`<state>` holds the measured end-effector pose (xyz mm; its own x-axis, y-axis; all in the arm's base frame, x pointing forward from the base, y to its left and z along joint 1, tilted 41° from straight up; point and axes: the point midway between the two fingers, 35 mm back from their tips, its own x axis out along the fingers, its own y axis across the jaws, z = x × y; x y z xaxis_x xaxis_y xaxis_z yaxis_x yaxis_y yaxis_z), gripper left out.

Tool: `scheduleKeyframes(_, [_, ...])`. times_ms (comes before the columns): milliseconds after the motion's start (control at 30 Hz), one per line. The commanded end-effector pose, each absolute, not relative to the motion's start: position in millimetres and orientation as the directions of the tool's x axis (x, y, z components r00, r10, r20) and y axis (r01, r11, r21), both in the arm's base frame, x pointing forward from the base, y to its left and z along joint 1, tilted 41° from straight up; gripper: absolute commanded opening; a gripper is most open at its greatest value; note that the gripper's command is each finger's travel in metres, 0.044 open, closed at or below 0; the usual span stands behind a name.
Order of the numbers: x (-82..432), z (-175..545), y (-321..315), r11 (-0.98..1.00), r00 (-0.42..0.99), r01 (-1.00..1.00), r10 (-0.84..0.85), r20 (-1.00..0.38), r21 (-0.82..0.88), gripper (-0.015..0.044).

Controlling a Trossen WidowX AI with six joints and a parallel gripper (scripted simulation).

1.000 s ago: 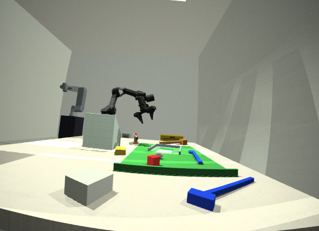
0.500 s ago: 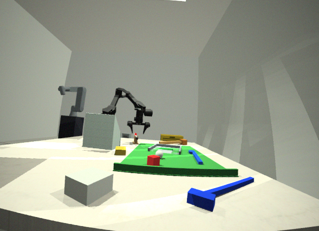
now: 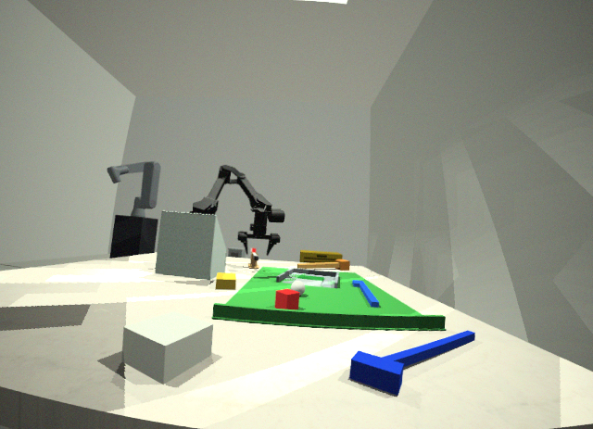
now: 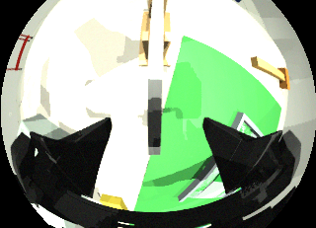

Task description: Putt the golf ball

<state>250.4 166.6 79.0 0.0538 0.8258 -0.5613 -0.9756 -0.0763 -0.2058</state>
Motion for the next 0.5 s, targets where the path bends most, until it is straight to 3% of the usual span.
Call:
scheduleKeyframes(0, [249.1, 69.7, 172.0, -0.075, 0.049, -0.978, 0.823, -0.565, -0.194, 0.0440])
scheduleKeyframes(467, [250.9, 54.1, 185.7, -0.074, 0.049, -0.978, 0.824, -0.565, -0.193, 0.0440])
